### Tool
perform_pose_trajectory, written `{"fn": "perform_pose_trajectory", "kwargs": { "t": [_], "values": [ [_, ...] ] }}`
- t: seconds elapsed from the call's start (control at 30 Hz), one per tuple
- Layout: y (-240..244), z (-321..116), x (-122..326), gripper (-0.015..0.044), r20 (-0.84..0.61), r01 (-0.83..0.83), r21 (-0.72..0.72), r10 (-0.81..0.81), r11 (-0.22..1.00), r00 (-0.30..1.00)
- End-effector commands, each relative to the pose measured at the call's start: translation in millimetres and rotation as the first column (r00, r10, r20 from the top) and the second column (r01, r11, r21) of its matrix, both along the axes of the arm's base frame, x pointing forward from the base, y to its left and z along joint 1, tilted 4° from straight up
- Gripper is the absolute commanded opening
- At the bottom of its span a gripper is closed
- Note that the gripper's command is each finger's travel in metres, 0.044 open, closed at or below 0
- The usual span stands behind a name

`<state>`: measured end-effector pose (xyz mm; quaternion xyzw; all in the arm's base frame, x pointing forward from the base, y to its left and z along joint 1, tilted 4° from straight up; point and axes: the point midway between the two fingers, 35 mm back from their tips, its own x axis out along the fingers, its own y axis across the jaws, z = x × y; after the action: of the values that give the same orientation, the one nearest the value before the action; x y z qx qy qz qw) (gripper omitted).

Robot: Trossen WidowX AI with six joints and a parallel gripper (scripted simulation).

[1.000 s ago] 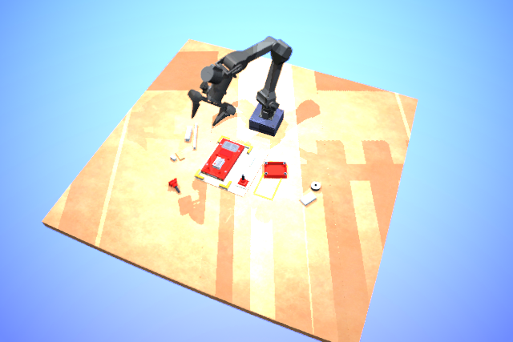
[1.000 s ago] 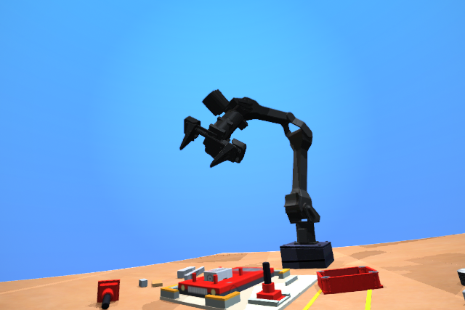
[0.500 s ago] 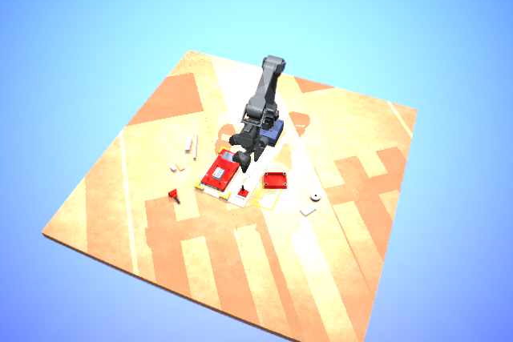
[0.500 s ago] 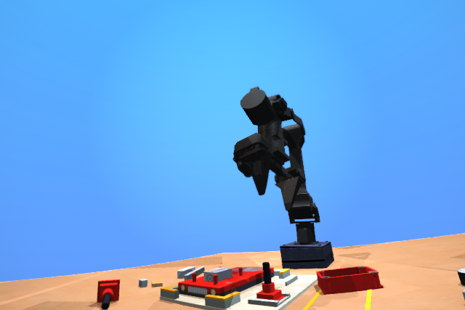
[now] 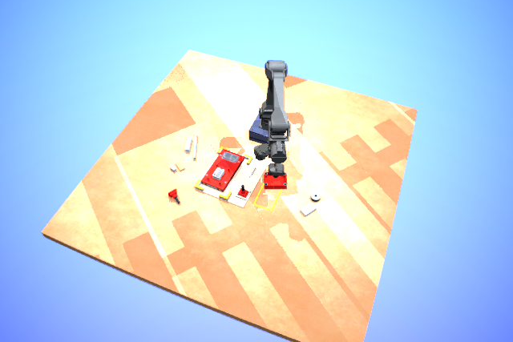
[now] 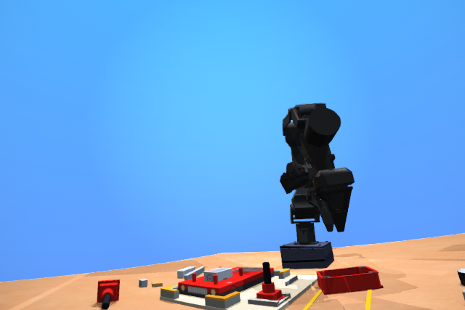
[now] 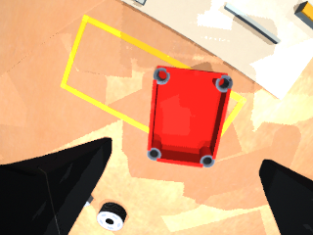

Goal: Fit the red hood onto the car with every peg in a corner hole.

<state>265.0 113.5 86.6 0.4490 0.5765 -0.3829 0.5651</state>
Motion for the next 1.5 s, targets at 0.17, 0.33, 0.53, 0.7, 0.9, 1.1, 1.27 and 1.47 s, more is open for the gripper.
{"fn": "perform_pose_trajectory", "kwargs": {
  "t": [0.17, 0.33, 0.53, 0.7, 0.9, 1.1, 1.27, 1.47],
  "values": [
    [1.4, -6.2, -1.4, 0.044, -0.005, -0.012, -0.006, 0.012, 1.0, 1.0],
    [2.2, -10.3, -1.1, 0.044, -0.005, -0.012, -0.006, 0.012, 1.0, 1.0],
    [3.0, -15.2, -0.8, 0.044, -0.005, -0.012, -0.006, 0.012, 1.0, 1.0],
    [3.7, -19.3, -0.7, 0.044, -0.005, -0.012, -0.006, 0.012, 1.0, 1.0],
    [4.5, -24.2, -0.6, 0.044, -0.005, -0.012, -0.006, 0.012, 1.0, 1.0],
    [5.2, -29.1, -0.6, 0.044, -0.005, -0.012, -0.006, 0.012, 1.0, 1.0],
    [5.8, -33.2, -0.7, 0.044, -0.005, -0.012, -0.006, 0.012, 1.0, 1.0],
    [6.4, -38.0, -0.8, 0.044, -0.005, -0.012, -0.006, 0.012, 1.0, 1.0]
  ]
}}
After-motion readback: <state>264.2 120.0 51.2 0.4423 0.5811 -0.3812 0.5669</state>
